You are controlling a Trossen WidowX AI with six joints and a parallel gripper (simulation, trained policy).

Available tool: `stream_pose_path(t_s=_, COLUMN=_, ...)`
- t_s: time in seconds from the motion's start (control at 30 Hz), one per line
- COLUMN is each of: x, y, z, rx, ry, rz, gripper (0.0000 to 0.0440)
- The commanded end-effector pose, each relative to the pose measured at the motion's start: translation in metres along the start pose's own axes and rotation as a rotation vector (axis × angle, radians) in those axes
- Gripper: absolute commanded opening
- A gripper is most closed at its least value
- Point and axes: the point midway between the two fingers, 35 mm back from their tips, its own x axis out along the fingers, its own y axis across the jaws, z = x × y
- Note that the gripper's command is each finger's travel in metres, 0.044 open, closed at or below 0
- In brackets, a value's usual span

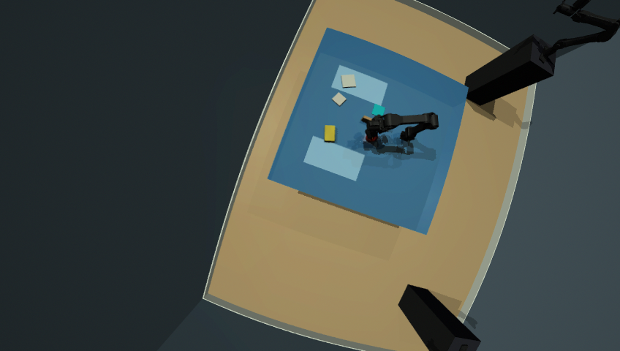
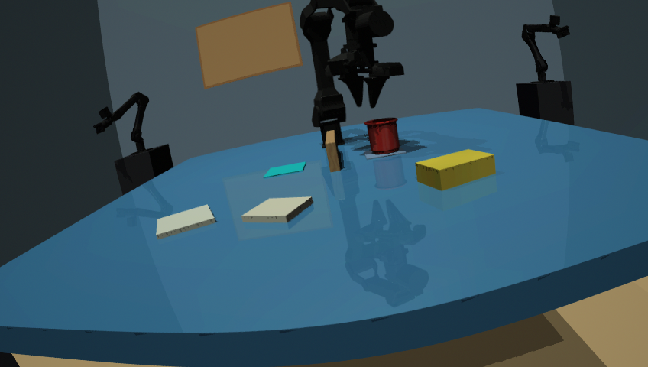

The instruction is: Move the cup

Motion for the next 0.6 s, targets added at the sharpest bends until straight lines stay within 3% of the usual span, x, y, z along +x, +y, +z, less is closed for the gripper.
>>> stream_pose_path(t_s=0.0, x=0.010, y=-0.001, z=0.000, rx=0.003, ry=-0.001, rz=-0.027, gripper=0.0178)
stream_pose_path(t_s=0.57, x=0.065, y=-0.002, z=-0.005, rx=-0.047, ry=0.010, rz=-0.095, gripper=0.0187)
